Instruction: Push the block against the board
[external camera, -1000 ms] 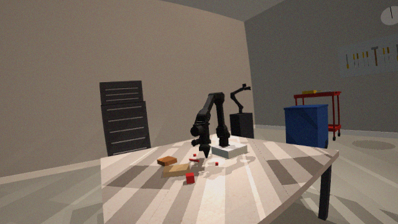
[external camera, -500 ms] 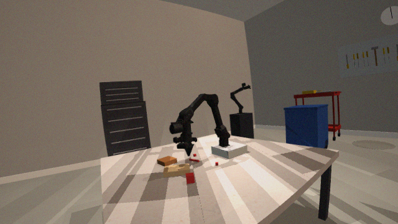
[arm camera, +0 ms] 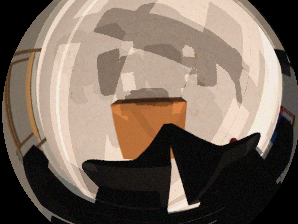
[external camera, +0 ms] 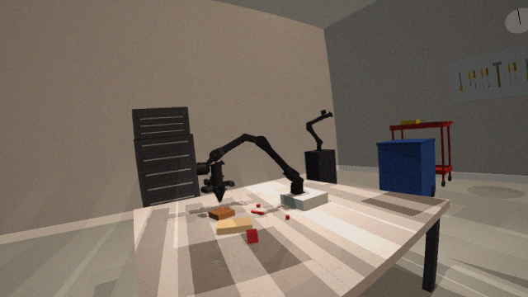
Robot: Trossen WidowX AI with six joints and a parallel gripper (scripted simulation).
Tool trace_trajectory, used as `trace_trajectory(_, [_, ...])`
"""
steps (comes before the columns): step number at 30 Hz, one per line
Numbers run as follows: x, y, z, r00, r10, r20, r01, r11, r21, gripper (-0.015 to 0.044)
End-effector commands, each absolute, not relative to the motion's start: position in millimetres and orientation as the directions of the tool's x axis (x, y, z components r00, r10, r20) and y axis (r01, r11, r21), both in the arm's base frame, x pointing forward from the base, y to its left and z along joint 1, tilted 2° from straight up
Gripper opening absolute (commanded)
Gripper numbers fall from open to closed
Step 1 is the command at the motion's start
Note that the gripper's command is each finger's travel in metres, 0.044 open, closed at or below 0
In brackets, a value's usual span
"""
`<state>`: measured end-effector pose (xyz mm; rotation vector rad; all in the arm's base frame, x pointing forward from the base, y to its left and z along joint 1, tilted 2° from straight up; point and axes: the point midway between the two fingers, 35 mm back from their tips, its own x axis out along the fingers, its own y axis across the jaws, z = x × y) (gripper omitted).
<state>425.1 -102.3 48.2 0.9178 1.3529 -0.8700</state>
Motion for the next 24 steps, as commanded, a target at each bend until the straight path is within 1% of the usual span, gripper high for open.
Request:
trace_trajectory(1, [426,-150,43,0.022,0.012,-1.0,0.939,0.342,0.025,0.0])
trace_trajectory(5, [426,-150,40,0.022,0.012,-1.0,0.939,0.342,0.025,0.0])
trace_trajectory(8, [427,-150,0,0.022,0.012,-1.0,0.939,0.342,0.025,0.0])
trace_trajectory(10, [427,-149,-12,0.022,0.012,-1.0,0.939,0.342,0.025,0.0])
trace_trajectory(24, [425,-140,-12,0.022,0.013,-1.0,0.939,0.342,0.025,0.0])
